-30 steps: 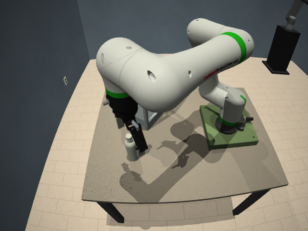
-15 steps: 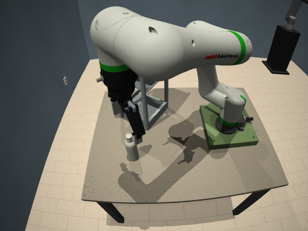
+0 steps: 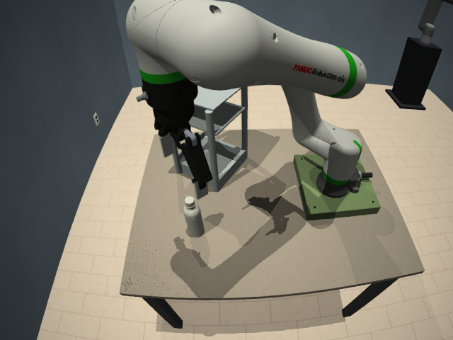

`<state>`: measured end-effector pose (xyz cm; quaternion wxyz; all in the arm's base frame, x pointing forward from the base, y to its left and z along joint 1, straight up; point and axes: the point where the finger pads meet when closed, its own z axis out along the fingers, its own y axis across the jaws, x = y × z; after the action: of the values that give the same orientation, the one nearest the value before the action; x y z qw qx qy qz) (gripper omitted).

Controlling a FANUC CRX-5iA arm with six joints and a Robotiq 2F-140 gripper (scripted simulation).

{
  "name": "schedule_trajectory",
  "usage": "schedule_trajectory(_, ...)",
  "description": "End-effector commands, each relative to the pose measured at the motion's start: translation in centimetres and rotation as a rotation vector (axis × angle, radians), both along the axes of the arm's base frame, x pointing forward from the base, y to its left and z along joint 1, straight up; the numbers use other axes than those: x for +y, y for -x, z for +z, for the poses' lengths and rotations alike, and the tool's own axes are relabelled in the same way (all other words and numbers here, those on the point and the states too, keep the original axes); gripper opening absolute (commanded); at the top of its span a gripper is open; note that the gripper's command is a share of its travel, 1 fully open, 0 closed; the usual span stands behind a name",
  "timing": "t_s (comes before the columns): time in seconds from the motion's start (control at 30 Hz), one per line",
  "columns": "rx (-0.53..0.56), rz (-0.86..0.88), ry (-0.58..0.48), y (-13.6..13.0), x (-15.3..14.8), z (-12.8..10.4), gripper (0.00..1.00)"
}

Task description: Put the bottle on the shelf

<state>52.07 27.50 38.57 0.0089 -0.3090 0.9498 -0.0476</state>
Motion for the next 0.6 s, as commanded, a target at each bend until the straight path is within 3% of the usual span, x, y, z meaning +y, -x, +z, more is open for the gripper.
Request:
schedule_trajectory(0.0, 0.021, 0.107, -0.017, -1.4, -2.8, -2.7, 1.00)
schedule_trajectory(0.17, 0.033, 0.170, -0.029, -2.1, -4.7, -4.4, 1.00)
schedule_trajectory(0.2, 0.042, 0.229, -0.043, -2.6, -6.5, -6.1, 1.00)
schedule_trajectory(0.47, 0.057, 0.359, -0.076, -3.1, -10.8, -10.1, 1.00)
schedule_trajectory(0.57, 0.057, 0.362, -0.077, -3.1, -10.9, -10.2, 1.00)
